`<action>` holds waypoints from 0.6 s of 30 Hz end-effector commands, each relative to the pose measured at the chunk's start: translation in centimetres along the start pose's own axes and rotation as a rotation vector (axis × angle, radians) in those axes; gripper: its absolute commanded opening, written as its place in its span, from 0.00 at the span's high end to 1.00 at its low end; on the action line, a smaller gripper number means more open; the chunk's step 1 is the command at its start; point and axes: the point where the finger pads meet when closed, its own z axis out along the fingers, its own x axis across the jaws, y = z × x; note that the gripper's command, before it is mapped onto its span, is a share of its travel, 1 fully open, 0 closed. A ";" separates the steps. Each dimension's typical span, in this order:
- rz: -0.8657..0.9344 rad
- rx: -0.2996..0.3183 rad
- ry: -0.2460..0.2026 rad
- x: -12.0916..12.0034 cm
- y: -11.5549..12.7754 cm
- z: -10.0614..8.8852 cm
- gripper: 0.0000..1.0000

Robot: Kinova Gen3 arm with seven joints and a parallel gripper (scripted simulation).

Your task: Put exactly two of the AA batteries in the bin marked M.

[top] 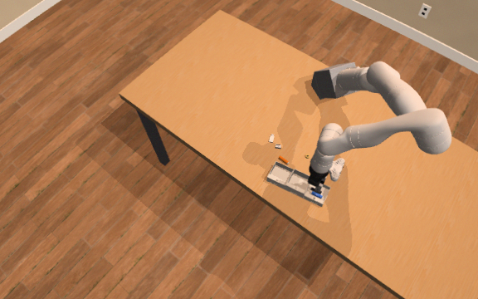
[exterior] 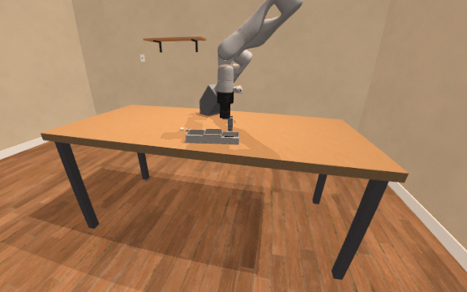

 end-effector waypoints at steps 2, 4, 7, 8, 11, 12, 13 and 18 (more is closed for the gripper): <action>0.005 0.004 0.002 0.1 -0.1 -0.9 0.40; 0.005 0.004 0.003 0.1 -0.1 -1.7 0.40; 0.003 0.005 0.002 0.1 -0.2 -1.7 0.40; 0.002 0.006 0.001 0.1 -0.2 -1.6 0.40; 0.000 0.002 0.001 0.1 -0.2 -1.6 0.40; -0.001 0.001 0.003 0.1 -0.1 -1.5 0.40; -0.001 0.001 0.003 0.1 -0.2 -1.5 0.40; 0.003 0.003 0.004 0.2 -0.1 -3.7 0.00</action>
